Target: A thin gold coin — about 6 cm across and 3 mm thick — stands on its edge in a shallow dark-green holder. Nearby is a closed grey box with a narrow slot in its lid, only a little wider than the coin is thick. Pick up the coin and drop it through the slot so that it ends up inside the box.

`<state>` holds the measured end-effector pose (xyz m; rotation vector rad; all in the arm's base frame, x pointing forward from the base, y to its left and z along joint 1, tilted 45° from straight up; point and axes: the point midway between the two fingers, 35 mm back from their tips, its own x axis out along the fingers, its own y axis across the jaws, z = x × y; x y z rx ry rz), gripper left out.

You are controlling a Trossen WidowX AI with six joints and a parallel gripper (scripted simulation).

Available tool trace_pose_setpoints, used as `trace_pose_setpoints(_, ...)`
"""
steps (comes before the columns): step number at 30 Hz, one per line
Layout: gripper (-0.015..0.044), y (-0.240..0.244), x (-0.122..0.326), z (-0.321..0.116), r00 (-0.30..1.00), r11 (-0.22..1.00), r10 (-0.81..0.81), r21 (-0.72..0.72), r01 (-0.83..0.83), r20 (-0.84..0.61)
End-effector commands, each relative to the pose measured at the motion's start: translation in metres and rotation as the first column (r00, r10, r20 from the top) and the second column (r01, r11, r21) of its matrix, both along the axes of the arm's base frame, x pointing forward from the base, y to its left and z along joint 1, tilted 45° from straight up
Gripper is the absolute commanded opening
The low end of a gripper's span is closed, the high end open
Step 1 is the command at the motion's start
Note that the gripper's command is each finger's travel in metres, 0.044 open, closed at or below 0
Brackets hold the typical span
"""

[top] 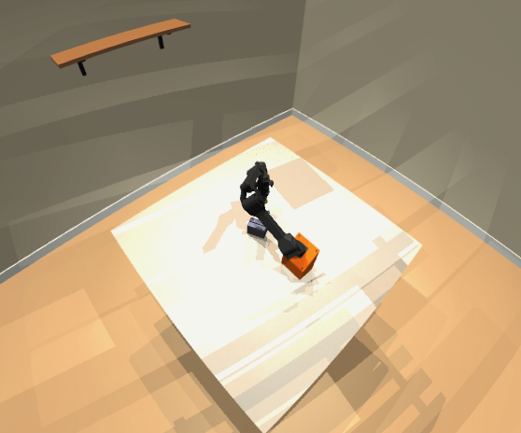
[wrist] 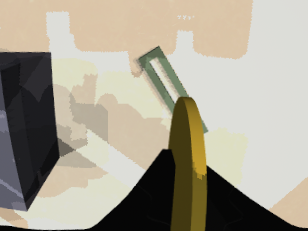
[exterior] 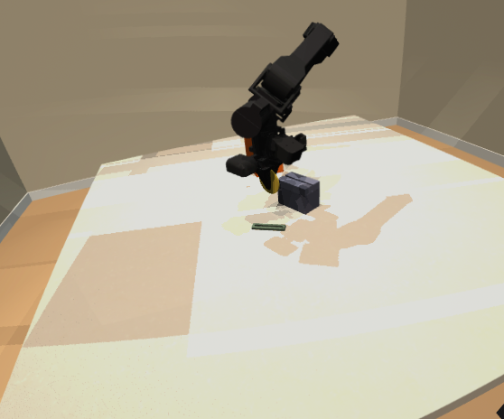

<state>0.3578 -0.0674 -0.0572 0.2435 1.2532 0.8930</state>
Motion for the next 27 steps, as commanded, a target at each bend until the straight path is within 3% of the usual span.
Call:
trace_pose_setpoints(1,0.0,0.006,-0.005,0.005,1.0,1.0,-0.001,0.001,0.001,-0.009)
trace_pose_setpoints(27,0.0,0.047,-0.042,0.045,1.0,1.0,-0.001,0.002,0.001,-0.013)
